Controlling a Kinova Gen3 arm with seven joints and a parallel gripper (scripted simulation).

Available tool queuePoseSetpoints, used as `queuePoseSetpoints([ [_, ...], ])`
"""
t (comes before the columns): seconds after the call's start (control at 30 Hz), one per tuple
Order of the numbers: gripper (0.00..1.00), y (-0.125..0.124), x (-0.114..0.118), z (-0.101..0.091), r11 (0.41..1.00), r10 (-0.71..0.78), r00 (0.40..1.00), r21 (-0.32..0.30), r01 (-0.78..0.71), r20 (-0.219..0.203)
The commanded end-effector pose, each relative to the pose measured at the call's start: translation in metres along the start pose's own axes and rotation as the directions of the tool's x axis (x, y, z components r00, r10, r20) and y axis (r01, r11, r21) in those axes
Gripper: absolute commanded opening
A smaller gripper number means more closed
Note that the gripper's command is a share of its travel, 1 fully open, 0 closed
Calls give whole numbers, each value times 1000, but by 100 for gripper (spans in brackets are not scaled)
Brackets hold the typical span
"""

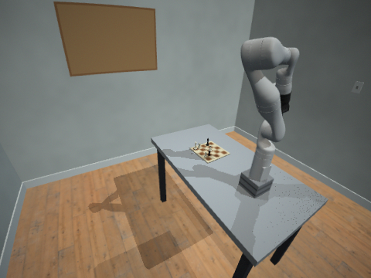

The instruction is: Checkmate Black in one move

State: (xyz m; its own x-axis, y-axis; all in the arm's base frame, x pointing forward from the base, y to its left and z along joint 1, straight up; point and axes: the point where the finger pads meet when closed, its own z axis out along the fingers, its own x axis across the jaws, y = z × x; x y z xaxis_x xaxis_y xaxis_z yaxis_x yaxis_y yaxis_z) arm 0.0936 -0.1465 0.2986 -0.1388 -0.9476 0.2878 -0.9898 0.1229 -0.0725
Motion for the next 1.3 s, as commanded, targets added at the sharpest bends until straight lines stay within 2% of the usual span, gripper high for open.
queuePoseSetpoints([
  [0.0,100,0,0,0,1000,0,1000,1,0,-1],
  [0.73,100,-2,1,-1,1000,-14,1000,1,14,3],
  [1.1,100,-13,5,-5,997,-75,996,4,75,38],
  [1.27,100,-29,11,-8,989,-146,986,16,145,77],
])
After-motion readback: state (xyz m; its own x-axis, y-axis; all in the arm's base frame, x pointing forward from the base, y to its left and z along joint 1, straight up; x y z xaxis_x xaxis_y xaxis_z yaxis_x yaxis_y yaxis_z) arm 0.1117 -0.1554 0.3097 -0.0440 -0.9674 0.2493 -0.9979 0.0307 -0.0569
